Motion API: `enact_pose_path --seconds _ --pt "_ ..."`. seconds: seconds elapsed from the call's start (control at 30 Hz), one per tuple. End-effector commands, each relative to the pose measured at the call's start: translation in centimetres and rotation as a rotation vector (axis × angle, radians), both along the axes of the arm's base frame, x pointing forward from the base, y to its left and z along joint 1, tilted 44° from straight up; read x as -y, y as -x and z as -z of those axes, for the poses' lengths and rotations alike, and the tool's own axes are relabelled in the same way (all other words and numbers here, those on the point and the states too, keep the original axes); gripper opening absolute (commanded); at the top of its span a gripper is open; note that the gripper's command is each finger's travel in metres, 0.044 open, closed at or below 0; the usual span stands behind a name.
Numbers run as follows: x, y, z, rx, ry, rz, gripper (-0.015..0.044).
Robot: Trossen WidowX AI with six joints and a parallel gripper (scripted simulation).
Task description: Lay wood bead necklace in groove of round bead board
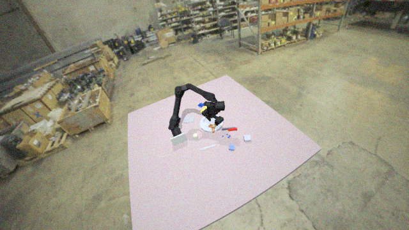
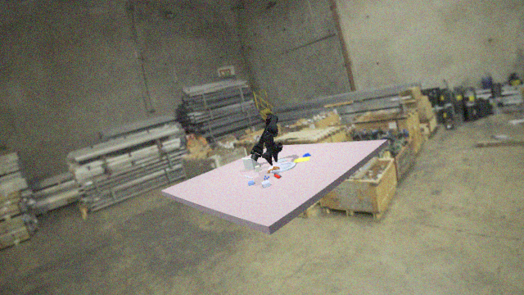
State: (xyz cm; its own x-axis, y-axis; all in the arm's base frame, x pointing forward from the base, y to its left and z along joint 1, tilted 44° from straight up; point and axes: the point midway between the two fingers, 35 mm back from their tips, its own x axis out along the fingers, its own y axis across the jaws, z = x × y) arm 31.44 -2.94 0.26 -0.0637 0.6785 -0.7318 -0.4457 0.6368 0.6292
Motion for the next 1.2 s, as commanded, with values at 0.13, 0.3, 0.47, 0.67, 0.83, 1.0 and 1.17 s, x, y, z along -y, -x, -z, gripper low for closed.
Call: enact_pose_path --seconds 0.13,0.3,0.47,0.67,0.83,1.0,1.17 --pt "-0.1 -0.1 0.1 -0.054 0.001 0.051 0.038" --pt "-1.2 0.0 1.3 -0.054 0.001 0.051 0.038" --pt "-0.8 -0.1 1.0 -0.046 0.007 0.05 0.038" --pt "-1.4 -0.1 1.6 -0.048 0.005 0.05 0.038" --pt "-1.9 0.0 2.1 -0.05 0.003 0.051 0.038" --pt "-2.5 0.1 2.7 -0.052 0.001 0.051 0.038" --pt "-2.8 0.2 2.9 -0.053 0.0 0.051 0.038"
